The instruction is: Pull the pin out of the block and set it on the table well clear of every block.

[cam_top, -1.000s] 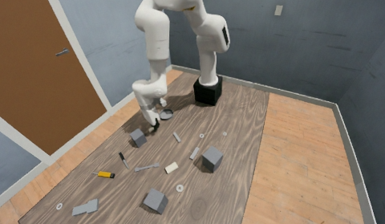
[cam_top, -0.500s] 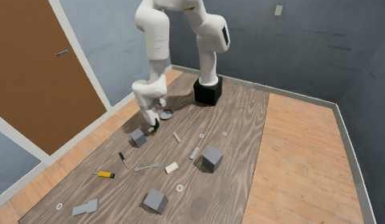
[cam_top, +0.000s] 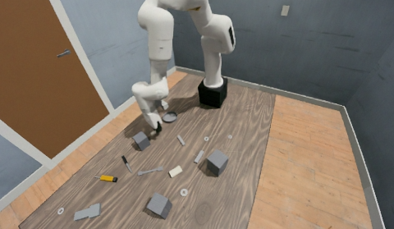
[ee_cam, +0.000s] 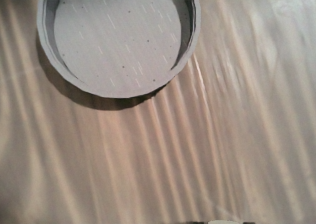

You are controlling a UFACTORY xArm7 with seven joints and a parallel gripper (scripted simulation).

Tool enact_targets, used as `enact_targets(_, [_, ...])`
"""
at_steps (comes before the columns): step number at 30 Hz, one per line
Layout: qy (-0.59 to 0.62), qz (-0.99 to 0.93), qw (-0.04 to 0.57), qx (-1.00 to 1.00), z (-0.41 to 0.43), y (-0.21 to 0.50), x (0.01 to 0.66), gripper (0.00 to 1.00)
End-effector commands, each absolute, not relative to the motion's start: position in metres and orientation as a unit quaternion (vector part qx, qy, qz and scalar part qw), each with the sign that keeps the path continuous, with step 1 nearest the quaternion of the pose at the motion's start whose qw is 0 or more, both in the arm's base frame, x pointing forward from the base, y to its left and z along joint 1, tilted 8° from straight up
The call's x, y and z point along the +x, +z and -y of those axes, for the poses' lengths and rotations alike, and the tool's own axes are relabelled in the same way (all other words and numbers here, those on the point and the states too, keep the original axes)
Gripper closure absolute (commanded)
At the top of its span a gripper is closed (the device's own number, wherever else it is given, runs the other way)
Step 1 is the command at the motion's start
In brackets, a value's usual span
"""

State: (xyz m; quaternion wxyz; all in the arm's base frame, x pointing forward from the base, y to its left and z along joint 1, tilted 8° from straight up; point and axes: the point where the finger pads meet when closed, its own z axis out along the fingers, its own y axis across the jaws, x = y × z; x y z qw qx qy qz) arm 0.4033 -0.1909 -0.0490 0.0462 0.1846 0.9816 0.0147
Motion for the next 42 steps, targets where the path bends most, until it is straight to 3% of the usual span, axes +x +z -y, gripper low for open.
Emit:
enact_targets(1, [0.015, -0.982, 0.044, 0.185, 0.1918, -0.0457, 0.4062, 1.00])
enact_targets(42, [0.019, -0.982, 0.016, 0.185, 0.1918, -0.0461, 0.3987, 1.00])
